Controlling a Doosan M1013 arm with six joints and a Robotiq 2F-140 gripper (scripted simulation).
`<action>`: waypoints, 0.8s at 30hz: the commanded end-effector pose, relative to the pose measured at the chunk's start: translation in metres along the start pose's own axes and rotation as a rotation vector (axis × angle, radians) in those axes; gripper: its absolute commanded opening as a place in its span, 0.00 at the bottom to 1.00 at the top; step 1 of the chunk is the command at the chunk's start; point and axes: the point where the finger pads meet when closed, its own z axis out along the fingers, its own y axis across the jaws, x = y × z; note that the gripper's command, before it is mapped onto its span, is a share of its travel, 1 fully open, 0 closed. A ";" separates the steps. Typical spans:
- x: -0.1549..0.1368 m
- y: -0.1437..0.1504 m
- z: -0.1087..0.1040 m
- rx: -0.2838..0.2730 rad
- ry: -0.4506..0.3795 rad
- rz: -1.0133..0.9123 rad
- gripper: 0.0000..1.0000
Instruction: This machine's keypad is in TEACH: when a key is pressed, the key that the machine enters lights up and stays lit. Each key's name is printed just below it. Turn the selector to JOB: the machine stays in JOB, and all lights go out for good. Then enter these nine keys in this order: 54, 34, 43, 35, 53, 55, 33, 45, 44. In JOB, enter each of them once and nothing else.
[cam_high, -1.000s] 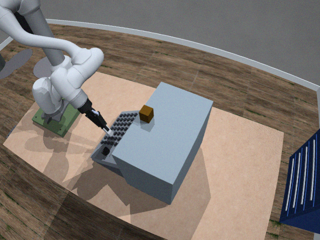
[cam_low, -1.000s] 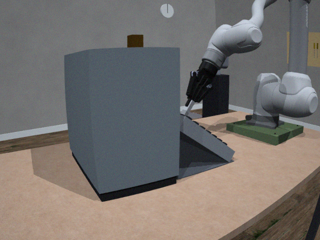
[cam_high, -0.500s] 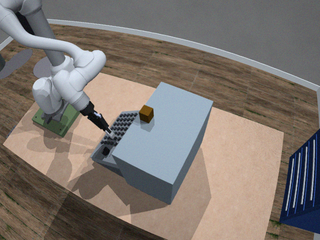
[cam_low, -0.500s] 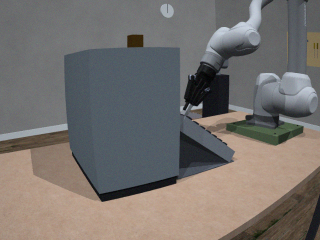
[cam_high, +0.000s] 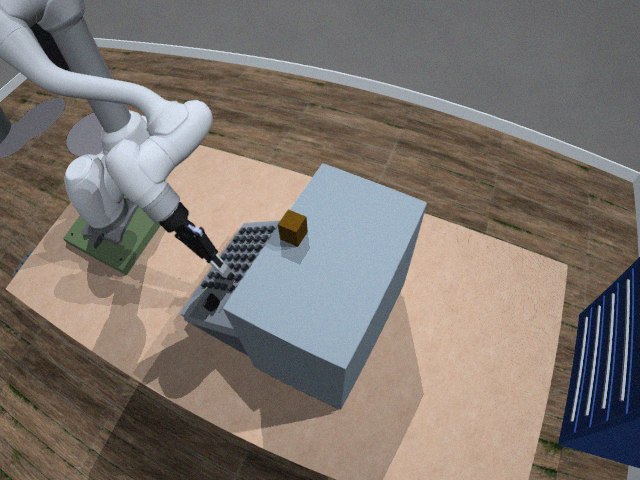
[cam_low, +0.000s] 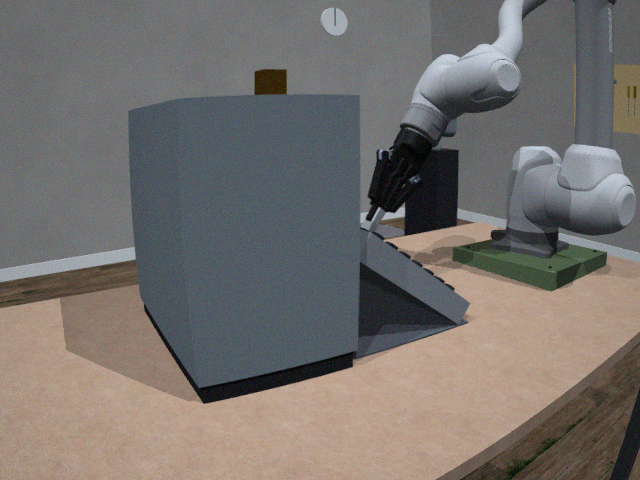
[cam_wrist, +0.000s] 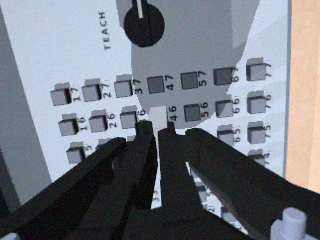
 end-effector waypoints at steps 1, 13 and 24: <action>0.000 0.000 0.000 0.000 0.000 0.000 0.00; 0.000 0.000 0.002 0.000 0.000 0.000 0.00; 0.000 0.000 0.006 0.000 0.000 0.000 0.00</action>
